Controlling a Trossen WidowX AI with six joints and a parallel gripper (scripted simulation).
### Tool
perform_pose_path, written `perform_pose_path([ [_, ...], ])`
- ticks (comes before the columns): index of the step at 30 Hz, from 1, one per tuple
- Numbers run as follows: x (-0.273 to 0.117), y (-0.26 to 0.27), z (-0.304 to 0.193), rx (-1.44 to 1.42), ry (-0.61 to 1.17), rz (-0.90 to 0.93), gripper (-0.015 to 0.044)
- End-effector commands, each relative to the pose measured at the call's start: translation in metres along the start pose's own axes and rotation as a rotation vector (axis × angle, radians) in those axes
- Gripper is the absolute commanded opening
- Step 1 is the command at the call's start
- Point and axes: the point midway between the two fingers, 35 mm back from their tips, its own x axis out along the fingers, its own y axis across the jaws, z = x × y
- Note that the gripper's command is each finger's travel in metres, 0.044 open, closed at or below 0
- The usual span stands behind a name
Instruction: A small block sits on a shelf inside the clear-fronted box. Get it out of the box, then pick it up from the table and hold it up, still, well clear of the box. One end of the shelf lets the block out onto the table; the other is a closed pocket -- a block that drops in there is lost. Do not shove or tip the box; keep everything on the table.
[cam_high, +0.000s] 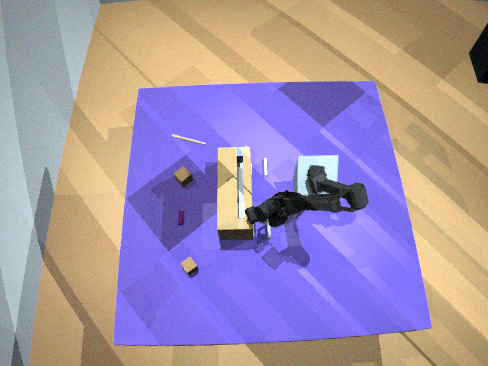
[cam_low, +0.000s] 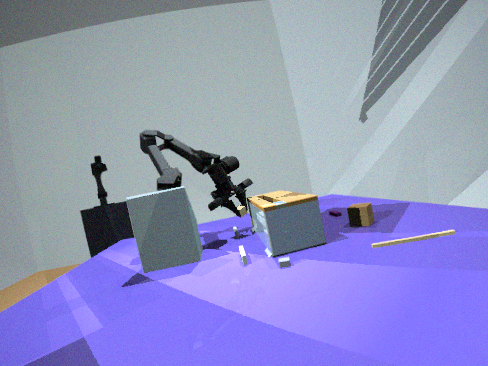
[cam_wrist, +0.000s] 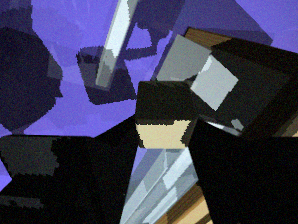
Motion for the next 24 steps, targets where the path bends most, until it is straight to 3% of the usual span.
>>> perform_pose_path([
  [1, -0.003, -0.001, -0.002, 0.183, -0.01, 0.002, 0.0],
  [24, -0.017, -0.002, -0.01, 1.091, -0.049, 0.037, 0.0],
])
